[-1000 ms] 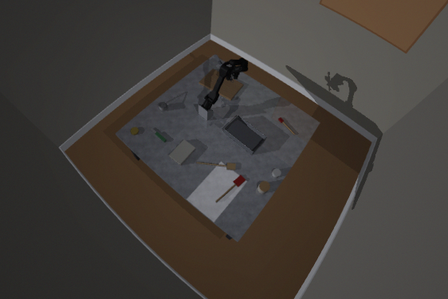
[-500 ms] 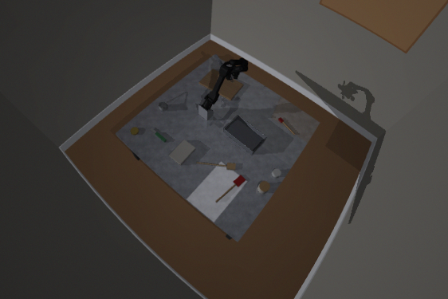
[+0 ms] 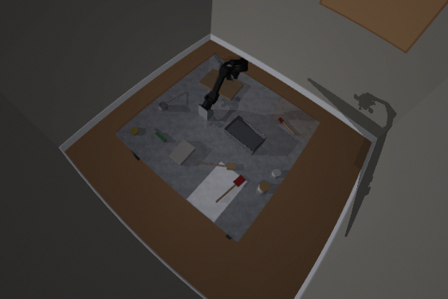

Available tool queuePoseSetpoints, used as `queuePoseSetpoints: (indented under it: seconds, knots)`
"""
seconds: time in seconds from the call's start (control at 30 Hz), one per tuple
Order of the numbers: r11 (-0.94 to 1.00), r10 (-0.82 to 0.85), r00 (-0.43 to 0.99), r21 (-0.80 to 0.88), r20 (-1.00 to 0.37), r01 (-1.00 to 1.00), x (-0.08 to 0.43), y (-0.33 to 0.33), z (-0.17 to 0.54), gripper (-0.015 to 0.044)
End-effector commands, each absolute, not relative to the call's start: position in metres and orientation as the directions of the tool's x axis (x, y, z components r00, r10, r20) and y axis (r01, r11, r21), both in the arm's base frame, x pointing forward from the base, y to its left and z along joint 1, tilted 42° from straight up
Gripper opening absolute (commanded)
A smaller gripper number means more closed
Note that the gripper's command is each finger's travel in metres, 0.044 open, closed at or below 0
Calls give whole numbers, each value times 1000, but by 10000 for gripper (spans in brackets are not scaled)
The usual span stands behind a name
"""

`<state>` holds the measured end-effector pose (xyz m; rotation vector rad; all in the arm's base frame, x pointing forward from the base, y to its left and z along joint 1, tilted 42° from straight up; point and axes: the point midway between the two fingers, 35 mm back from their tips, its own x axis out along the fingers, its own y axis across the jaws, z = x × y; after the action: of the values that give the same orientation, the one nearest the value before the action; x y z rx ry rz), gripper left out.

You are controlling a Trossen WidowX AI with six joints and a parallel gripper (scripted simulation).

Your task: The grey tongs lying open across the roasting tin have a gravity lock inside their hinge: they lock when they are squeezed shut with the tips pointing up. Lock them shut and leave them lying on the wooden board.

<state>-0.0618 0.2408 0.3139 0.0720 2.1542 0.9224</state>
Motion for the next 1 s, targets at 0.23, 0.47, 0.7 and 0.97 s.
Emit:
queuePoseSetpoints:
  seconds: [0.23,0.47,0.7,0.97]
  knots:
    - [760,305,-654,591,-692,-271,-67,237,307,-150]
    - [803,279,-538,500,-795,-323,-73,232,294,-150]
    - [831,283,-407,434,-868,-348,-76,229,286,-150]
    - [849,326,-255,401,-910,-345,-78,228,282,-150]
